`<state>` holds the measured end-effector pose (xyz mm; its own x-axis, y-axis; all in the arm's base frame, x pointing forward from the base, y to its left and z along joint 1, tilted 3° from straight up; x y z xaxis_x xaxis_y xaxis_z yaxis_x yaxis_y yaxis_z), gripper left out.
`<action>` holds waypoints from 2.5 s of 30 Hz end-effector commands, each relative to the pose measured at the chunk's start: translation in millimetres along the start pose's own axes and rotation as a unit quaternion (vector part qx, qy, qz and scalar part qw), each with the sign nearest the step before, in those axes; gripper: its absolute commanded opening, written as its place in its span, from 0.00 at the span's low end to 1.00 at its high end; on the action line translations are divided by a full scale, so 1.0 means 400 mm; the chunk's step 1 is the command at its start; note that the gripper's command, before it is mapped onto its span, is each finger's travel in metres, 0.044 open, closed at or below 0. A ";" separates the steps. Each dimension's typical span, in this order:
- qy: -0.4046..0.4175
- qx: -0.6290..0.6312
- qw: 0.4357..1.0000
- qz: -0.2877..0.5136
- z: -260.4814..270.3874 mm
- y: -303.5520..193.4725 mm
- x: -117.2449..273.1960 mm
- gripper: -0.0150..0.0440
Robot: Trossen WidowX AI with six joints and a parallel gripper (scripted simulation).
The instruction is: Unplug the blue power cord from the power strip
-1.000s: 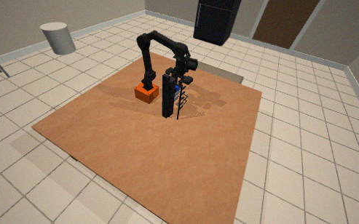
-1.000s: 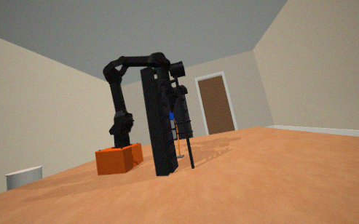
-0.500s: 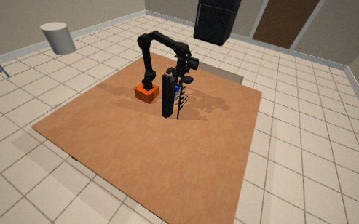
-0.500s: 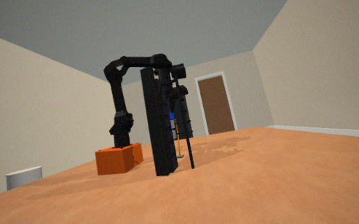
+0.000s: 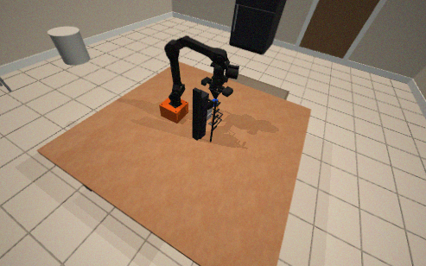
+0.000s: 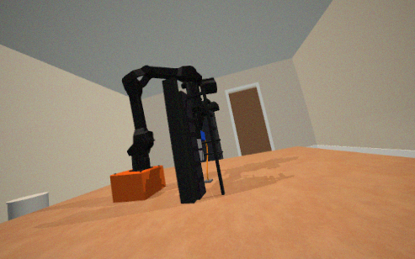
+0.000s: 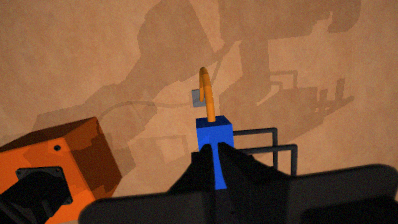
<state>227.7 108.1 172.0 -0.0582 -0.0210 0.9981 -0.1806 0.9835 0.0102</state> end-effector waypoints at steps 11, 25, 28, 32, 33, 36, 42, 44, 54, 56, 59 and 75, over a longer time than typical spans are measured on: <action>-0.002 -0.003 1.000 -0.001 -0.008 0.010 0.006 0.83; -0.003 -0.003 1.000 -0.003 -0.020 0.132 0.031 1.00; -0.003 -0.003 1.000 -0.003 -0.020 0.132 0.031 1.00; -0.003 -0.003 1.000 -0.003 -0.020 0.132 0.031 1.00; -0.003 -0.003 1.000 -0.003 -0.020 0.132 0.031 1.00; -0.003 -0.003 1.000 -0.003 -0.020 0.132 0.031 1.00; -0.003 -0.003 1.000 -0.003 -0.020 0.132 0.031 1.00; -0.003 -0.003 1.000 -0.003 -0.020 0.132 0.031 1.00; -0.003 -0.003 1.000 -0.003 -0.020 0.132 0.031 1.00; -0.003 -0.003 1.000 -0.003 -0.020 0.132 0.031 1.00; -0.003 -0.003 1.000 -0.003 -0.020 0.132 0.031 1.00; -0.003 -0.003 1.000 -0.003 -0.020 0.132 0.031 1.00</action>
<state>224.7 161.3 184.6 -0.0591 -0.0294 0.9978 -0.1794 0.9836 0.0183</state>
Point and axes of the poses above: the point midway between the two fingers, 35 mm back from their tips, its own x axis back along the fingers, its own z axis across the jaws, y = z × x, the point moved 1 cm from there along x, back along the fingers, and after that the axes turned 7 degrees about x, right-handed, at the moved point
